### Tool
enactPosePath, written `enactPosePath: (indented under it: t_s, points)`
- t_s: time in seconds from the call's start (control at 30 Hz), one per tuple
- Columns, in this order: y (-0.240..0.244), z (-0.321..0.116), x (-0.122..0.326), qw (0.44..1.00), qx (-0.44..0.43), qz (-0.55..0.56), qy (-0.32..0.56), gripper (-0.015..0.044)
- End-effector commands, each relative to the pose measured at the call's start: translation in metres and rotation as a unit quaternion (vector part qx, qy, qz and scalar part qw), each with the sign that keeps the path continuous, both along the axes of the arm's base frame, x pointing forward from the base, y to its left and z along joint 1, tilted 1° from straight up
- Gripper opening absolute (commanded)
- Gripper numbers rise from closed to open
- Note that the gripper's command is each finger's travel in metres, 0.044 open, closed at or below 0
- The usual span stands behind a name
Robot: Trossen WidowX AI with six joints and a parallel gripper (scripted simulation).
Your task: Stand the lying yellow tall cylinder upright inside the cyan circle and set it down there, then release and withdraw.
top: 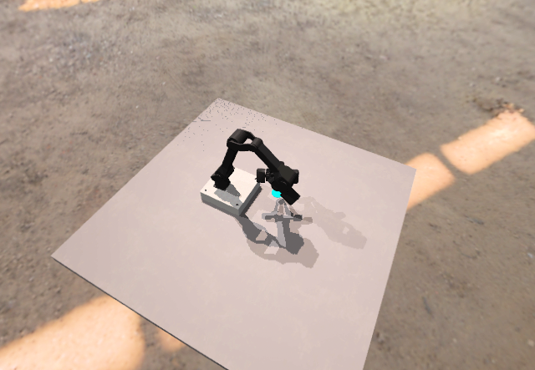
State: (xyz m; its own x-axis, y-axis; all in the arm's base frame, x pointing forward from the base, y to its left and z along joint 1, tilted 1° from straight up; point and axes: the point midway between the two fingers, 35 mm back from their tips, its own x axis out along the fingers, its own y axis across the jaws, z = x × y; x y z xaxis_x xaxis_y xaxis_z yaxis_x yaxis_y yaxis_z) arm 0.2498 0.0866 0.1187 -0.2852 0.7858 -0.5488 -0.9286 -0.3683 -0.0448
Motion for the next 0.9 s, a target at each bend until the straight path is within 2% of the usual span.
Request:
enactPosePath:
  t_s: [0.0,0.57,0.87]
  points:
    - [-0.0013,0.002,0.0018,1.0,0.016,-0.008,-0.003,0.0105]
    - [-0.0084,0.0072,0.0113,0.996,0.073,-0.044,-0.018,0.0105]
    - [-0.0087,0.0074,0.0117,0.996,0.075,-0.045,-0.018,0.0105]
